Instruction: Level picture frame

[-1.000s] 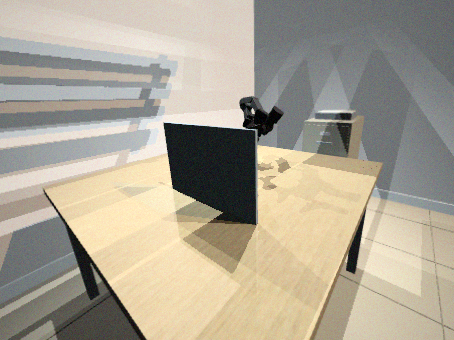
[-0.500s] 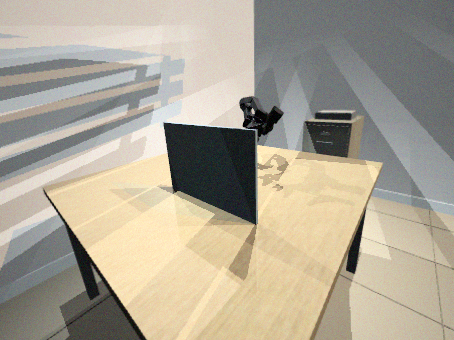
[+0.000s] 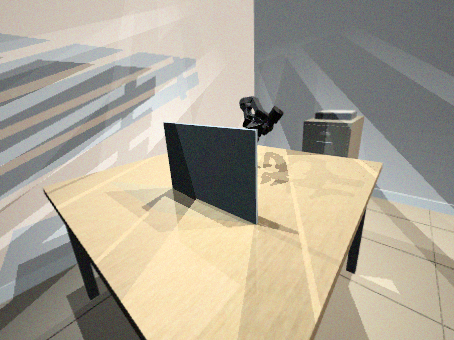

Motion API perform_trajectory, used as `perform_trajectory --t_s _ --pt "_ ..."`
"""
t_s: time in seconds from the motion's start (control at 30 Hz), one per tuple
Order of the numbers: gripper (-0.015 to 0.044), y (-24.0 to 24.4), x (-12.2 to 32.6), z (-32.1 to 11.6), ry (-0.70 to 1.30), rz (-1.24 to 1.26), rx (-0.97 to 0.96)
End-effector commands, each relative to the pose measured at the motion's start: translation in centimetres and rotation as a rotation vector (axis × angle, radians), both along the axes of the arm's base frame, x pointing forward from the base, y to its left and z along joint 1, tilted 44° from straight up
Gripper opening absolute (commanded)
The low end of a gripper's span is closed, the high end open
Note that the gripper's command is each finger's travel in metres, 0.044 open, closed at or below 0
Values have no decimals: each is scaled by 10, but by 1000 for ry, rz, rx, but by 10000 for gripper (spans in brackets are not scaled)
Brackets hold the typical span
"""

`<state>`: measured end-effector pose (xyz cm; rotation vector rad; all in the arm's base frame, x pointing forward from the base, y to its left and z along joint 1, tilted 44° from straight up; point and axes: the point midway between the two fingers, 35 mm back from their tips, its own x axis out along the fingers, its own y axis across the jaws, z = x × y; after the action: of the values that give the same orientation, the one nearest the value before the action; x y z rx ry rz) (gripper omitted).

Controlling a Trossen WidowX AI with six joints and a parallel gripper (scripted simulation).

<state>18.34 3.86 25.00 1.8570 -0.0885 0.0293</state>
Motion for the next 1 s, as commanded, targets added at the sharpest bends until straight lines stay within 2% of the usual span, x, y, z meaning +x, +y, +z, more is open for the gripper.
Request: perform_trajectory --t_s 0.0,0.77,0.97 --pt "260 -1 0 0 1 -4 -4" --pt "260 -1 0 0 1 -4 -4" --pt "260 12 32 -7 -13 7 120"
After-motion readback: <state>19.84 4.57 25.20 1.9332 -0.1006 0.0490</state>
